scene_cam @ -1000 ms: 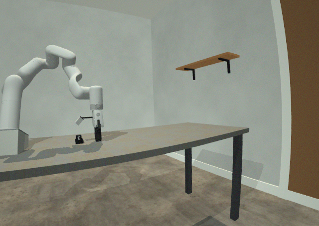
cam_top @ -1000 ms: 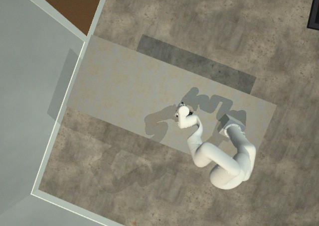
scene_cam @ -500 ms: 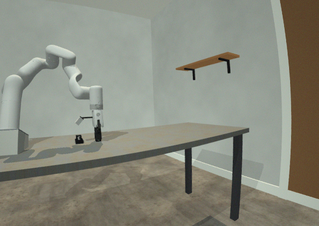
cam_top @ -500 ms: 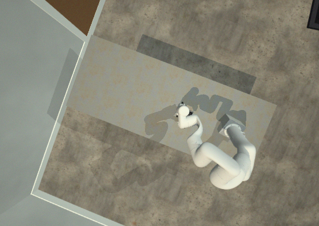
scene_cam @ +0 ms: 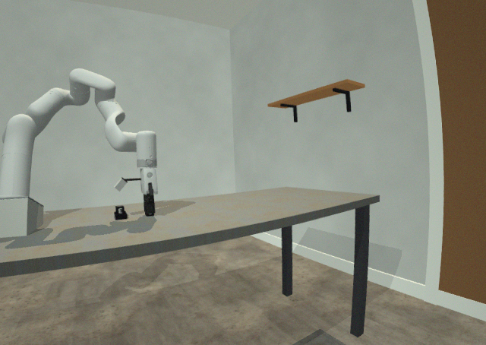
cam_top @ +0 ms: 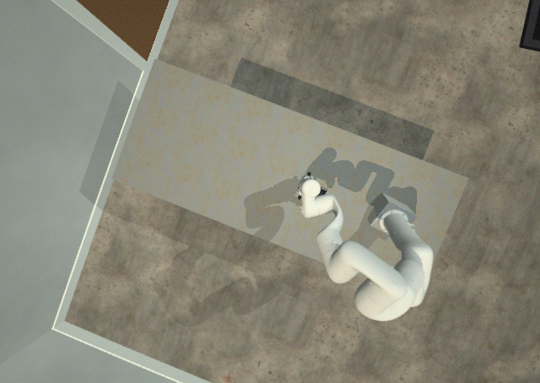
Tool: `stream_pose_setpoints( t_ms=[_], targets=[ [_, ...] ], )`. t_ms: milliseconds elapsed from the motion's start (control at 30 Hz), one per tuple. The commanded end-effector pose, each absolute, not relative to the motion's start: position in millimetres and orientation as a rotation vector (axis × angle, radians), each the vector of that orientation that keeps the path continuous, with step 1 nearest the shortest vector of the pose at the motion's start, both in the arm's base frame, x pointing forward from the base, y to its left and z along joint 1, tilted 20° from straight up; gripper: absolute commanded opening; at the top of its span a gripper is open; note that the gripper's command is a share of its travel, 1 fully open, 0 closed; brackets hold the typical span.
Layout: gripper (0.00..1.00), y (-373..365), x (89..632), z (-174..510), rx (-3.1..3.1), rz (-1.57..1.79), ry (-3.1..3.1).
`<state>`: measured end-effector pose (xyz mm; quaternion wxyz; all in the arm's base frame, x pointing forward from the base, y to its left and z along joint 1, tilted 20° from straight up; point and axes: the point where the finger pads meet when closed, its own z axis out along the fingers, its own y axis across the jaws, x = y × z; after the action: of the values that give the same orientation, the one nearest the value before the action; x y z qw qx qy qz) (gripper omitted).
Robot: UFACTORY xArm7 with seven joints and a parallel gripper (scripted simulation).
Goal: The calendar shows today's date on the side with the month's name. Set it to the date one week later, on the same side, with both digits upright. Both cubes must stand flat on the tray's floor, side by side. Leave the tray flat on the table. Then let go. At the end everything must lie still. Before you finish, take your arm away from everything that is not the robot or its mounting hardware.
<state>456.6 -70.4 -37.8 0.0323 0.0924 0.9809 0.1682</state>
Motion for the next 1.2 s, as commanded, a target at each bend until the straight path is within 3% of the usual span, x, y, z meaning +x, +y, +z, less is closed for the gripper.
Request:
stream_pose_setpoints(
  t_ms=[0, 1100, 1133, 1167],
  targets=[
    [0.47, -71.9, 457.8, -36.5, 0.286, 0.515, 3.016],
    [0.47, -100.9, 448.9, 48.2, 0.286, 0.515, 3.016],
    [1.00, -100.9, 448.9, 48.2, 0.286, 0.515, 3.016],
    [1.00, -100.9, 448.9, 48.2, 0.286, 0.515, 3.016]
  ],
)
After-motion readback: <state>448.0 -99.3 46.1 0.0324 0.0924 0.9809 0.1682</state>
